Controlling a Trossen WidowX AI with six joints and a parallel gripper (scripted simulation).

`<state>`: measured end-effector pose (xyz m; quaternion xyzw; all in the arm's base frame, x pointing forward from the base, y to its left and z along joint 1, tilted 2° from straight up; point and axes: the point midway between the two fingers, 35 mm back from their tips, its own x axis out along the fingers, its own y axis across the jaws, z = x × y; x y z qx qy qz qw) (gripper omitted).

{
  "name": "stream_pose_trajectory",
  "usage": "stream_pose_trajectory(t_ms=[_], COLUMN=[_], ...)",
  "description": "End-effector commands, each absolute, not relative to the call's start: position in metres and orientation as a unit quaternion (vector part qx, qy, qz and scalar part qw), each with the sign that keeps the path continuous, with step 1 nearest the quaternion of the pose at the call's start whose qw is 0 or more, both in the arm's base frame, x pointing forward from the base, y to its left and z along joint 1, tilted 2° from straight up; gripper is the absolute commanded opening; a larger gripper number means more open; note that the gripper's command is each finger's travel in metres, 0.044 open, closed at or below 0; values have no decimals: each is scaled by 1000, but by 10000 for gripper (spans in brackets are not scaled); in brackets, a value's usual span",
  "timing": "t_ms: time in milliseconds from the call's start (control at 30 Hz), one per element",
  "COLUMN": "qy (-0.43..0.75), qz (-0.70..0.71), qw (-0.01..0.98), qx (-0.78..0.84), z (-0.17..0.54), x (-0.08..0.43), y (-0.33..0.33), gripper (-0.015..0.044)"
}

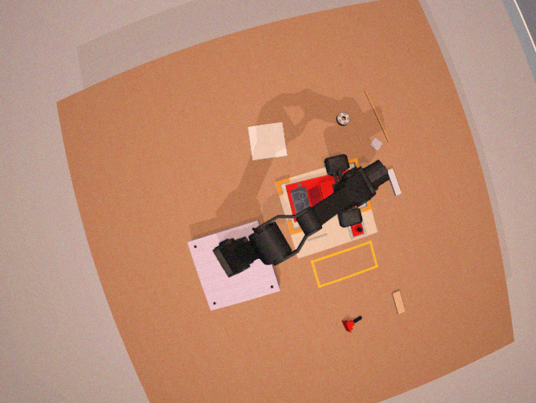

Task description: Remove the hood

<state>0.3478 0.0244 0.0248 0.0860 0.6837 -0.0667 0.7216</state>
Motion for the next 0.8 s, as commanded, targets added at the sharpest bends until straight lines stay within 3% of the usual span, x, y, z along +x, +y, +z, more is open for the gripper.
stream_pose_trajectory(t_ms=[0, 767], qy=[683, 683], qz=[-70, -70], qw=[722, 722], qx=[86, 86], z=[23, 11], x=[348, 348], y=[24, 24], gripper=[440, 440])
